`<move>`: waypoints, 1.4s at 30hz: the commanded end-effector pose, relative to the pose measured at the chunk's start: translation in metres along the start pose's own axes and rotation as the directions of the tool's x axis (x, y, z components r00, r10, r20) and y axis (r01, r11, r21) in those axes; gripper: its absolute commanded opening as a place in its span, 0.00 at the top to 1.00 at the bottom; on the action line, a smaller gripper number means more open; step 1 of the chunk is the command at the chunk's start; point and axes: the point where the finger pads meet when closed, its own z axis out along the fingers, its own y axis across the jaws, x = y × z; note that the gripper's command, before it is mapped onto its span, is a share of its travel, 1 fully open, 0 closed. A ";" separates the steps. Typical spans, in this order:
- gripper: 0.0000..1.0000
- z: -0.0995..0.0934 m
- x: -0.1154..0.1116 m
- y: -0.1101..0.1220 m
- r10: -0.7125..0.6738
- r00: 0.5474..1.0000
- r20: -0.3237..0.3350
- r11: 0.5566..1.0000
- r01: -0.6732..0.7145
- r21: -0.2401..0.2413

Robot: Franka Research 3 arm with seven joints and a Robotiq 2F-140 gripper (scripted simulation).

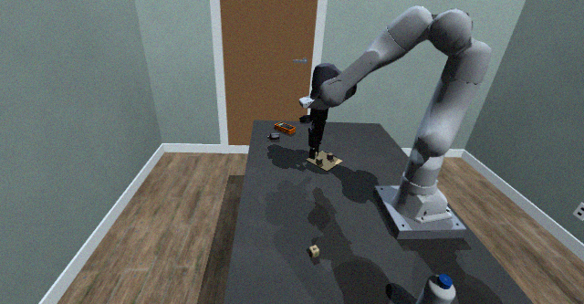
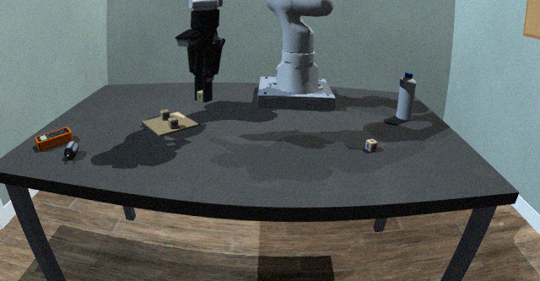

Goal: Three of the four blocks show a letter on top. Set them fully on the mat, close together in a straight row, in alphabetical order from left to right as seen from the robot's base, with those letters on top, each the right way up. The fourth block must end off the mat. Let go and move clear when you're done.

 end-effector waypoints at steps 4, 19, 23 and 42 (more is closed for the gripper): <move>0.78 0.000 0.000 0.007 0.182 0.983 0.004 0.983 -0.181 -0.009; 0.78 0.000 0.003 0.025 0.386 0.923 0.002 0.923 -0.386 -0.009; 0.78 0.000 0.004 0.030 0.439 0.898 0.002 0.898 -0.439 -0.009; 0.78 -0.001 0.007 0.053 0.663 0.748 -0.001 0.748 -0.663 -0.009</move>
